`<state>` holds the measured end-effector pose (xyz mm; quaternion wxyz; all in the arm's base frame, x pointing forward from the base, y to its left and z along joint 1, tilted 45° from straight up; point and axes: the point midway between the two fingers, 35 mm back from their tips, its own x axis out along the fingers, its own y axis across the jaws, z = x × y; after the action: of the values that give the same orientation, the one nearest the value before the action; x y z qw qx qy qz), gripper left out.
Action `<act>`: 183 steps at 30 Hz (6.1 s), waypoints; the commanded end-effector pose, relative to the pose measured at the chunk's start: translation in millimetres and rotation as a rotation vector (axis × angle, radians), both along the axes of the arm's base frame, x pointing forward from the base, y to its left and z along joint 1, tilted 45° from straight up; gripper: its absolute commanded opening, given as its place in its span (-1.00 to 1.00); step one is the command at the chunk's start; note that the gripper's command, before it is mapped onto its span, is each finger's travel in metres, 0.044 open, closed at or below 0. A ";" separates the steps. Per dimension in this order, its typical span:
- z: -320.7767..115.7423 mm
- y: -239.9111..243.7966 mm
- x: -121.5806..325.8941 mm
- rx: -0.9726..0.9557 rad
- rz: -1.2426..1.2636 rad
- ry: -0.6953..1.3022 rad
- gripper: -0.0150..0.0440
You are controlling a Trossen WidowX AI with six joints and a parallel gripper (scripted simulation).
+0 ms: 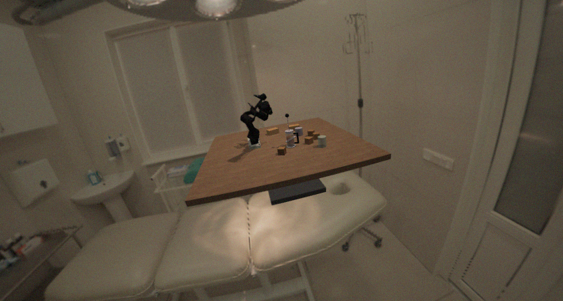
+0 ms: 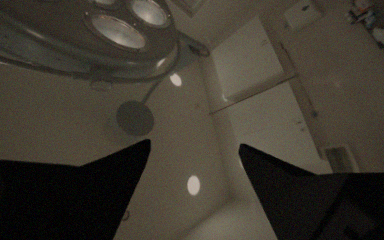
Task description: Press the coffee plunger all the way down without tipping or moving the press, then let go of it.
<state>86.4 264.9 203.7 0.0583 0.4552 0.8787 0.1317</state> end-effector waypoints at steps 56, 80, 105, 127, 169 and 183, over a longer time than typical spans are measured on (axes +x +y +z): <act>64.0 -163.4 163.9 -2.085 0.543 -2.124 1.00; 37.3 -206.4 165.5 -2.258 0.569 -2.021 1.00; 31.5 -221.9 187.2 -2.254 0.585 -2.001 1.00; 41.4 -228.5 191.1 -2.274 0.627 -2.019 0.11; 4.9 -256.9 196.6 -2.255 0.619 -2.001 -0.09; -12.2 -272.7 197.9 -2.256 0.617 -2.005 -0.09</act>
<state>287.0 1.3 205.9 0.8864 -0.2789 0.1640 -0.3311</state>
